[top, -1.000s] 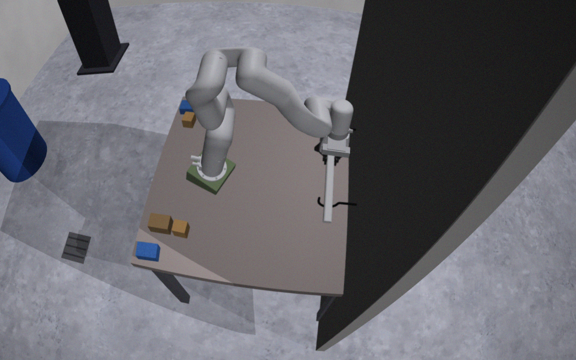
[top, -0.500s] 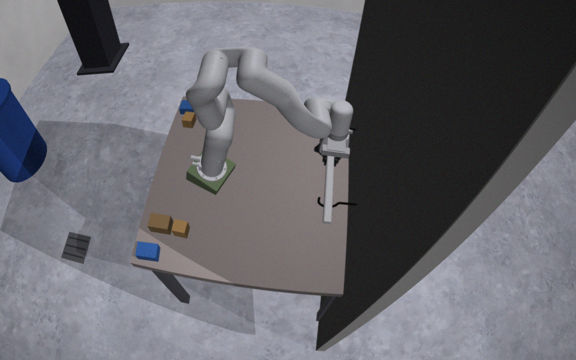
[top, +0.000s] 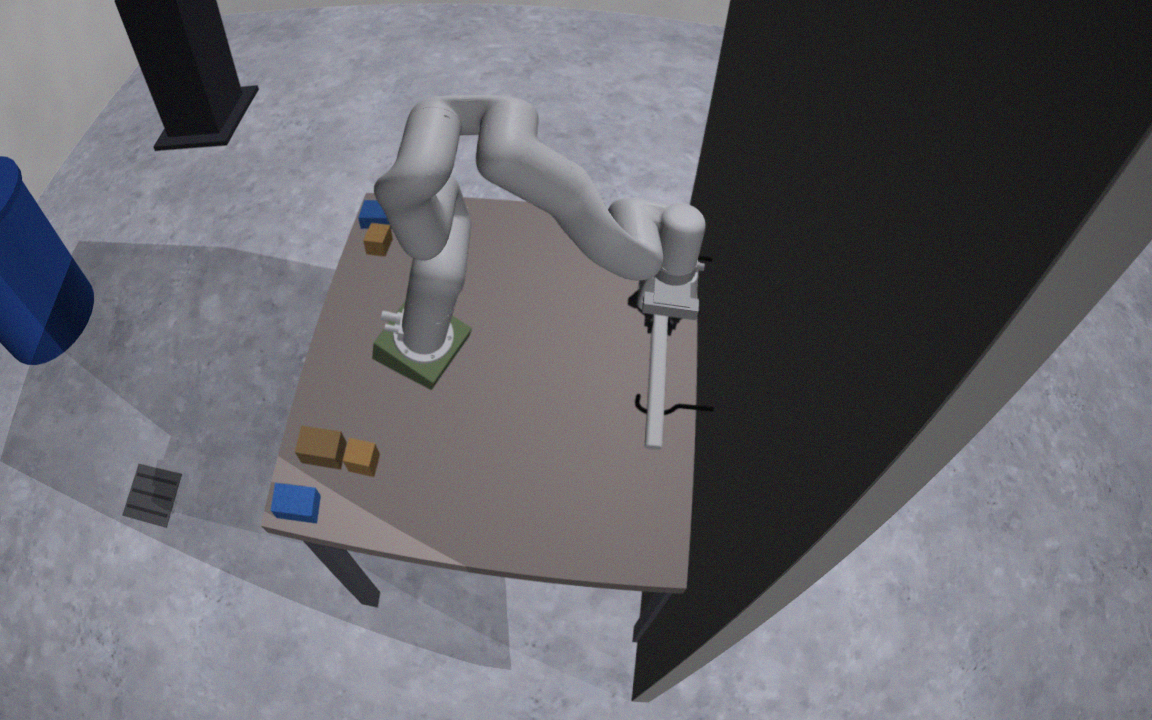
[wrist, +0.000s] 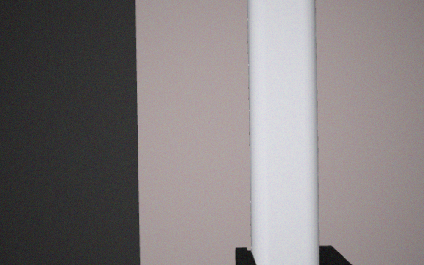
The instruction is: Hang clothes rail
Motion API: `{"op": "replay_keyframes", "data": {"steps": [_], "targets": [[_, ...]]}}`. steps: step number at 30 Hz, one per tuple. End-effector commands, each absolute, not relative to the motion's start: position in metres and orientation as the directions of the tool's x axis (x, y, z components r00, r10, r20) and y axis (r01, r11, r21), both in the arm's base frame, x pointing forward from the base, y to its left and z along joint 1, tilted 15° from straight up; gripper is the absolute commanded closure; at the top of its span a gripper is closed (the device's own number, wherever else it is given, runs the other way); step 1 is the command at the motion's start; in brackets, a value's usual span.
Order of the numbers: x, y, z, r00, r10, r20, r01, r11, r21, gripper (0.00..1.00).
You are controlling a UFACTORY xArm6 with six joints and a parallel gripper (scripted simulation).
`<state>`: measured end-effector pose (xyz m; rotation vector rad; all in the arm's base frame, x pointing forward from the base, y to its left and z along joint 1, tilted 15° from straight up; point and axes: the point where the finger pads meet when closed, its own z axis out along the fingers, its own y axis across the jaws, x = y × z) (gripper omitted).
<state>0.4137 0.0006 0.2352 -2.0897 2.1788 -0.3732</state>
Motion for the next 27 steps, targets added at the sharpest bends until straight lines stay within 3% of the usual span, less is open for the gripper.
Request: {"op": "replay_keyframes", "data": {"steps": [1, 26, 27], "targets": [[0.415, 0.0007, 0.2364, -0.054, -0.994, 0.096, -0.968, 0.028, -0.249, 1.0], [0.4151, 0.0007, 0.2364, -0.054, -0.994, 0.096, -0.968, 0.028, -0.249, 1.0], [0.4152, 0.0006, 0.2358, -0.054, -0.994, 0.096, -0.968, 0.028, -0.249, 0.18]]}}
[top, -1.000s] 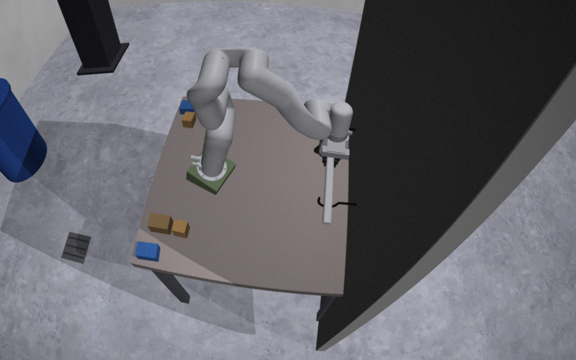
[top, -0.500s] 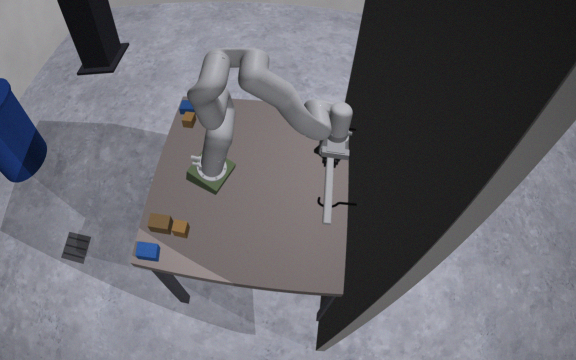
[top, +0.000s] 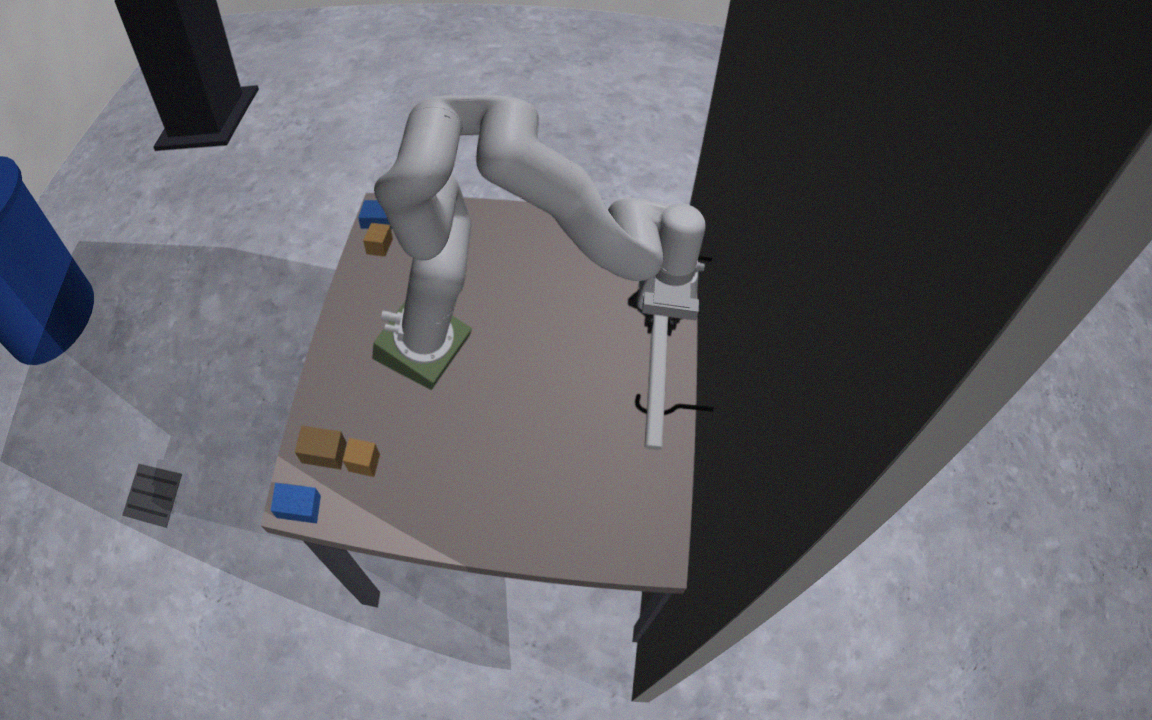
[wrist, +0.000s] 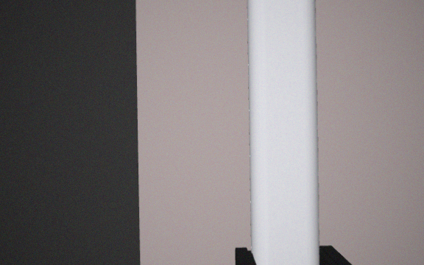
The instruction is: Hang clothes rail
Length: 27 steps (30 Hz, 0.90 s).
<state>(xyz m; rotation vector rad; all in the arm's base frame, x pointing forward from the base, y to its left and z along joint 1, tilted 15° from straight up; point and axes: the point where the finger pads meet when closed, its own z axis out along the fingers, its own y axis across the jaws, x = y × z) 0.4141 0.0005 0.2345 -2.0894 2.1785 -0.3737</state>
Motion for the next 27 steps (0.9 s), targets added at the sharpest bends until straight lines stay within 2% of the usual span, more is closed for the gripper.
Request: {"op": "replay_keyframes", "data": {"steps": [1, 27], "targets": [[0.4154, 0.0005, 0.2351, -0.054, -0.994, 0.096, -0.968, 0.028, -0.248, 0.18], [0.4166, 0.0, 0.2305, -0.054, -0.994, 0.096, -0.968, 0.028, -0.249, 0.18]]}}
